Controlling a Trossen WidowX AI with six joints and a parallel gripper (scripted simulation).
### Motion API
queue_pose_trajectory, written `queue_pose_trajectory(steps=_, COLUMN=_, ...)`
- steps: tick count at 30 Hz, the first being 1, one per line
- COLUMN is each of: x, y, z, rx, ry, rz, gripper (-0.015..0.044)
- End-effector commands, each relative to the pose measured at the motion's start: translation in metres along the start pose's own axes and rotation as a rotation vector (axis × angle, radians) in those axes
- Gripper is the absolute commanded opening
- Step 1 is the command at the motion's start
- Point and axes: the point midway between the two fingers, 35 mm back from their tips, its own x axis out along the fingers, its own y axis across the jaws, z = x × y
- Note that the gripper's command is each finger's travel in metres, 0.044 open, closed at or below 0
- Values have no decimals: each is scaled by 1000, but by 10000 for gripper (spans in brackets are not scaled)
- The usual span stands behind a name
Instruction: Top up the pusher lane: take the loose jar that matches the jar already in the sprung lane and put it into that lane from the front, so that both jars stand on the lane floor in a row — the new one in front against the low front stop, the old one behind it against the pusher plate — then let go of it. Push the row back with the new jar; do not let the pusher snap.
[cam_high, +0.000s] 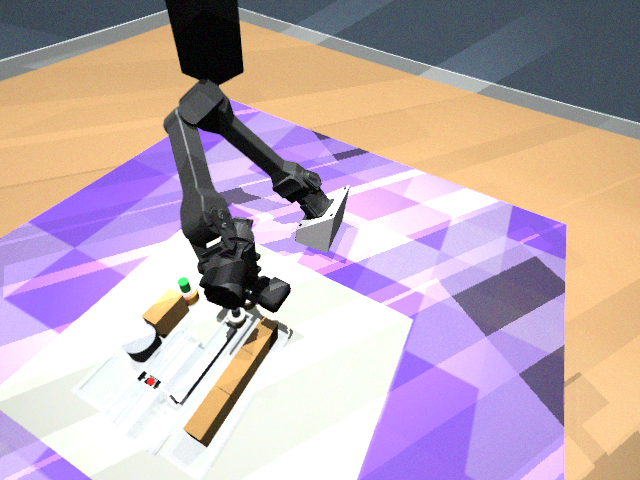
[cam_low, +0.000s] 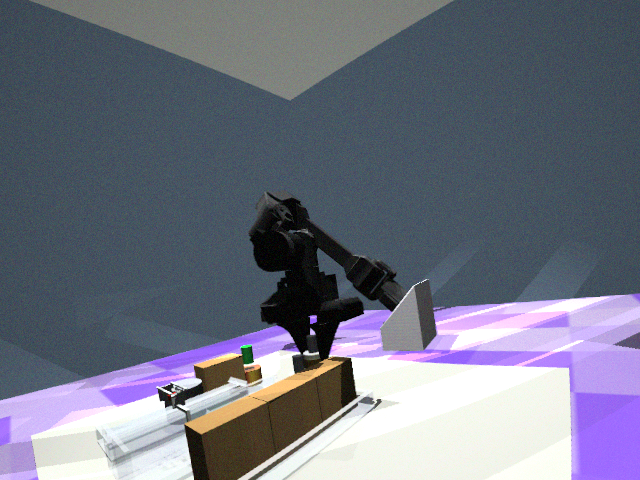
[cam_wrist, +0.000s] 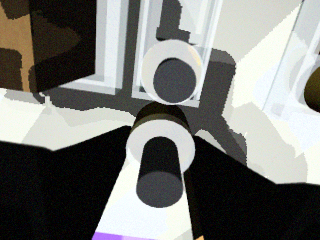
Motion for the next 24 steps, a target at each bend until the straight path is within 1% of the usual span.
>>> queue_pose_trajectory(steps=1, x=0, y=0, z=3, rx=-2, ry=-3, rz=-4, gripper=0)
queue_pose_trajectory(steps=24, x=0, y=0, z=15, rx=-1, ry=-3, rz=-4, gripper=0)
